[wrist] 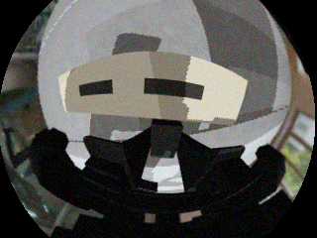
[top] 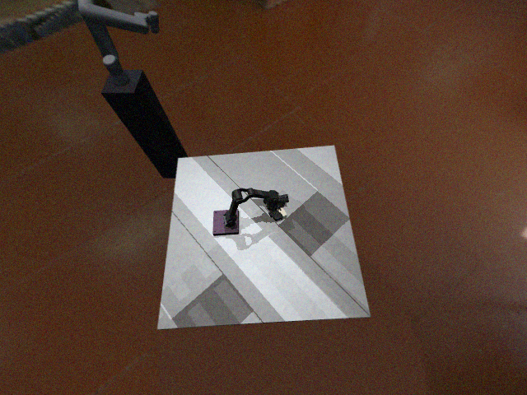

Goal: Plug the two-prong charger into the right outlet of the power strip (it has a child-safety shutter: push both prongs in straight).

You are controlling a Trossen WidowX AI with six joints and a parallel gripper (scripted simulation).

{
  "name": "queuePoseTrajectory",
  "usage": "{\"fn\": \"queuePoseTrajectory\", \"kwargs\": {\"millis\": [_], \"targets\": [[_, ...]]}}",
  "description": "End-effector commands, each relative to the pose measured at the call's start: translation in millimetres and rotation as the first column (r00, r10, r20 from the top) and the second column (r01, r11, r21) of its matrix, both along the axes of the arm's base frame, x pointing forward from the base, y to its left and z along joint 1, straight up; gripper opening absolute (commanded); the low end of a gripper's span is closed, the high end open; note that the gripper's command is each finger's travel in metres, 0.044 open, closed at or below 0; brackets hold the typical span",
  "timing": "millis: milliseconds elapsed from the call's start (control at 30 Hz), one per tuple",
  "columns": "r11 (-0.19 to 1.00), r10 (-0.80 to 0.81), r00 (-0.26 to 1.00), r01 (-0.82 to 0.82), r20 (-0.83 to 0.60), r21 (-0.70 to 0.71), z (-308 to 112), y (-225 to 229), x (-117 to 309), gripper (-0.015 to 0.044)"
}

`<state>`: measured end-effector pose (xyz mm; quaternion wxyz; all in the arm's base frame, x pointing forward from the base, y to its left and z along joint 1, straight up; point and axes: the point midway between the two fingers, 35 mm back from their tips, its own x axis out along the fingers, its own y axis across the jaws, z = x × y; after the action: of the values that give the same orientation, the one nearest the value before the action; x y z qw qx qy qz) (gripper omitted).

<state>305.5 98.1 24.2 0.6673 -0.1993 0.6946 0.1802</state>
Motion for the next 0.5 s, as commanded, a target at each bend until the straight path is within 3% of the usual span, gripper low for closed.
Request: {"fn": "queuePoseTrajectory", "kwargs": {"millis": [0,467], "targets": [[1.0,-0.005,1.0,0.005,0.002,0.006,1.2,1.8,1.9,0.0],[1.0,-0.005,1.0,0.005,0.002,0.006,1.3,3.0,4.0,0.0]]}}
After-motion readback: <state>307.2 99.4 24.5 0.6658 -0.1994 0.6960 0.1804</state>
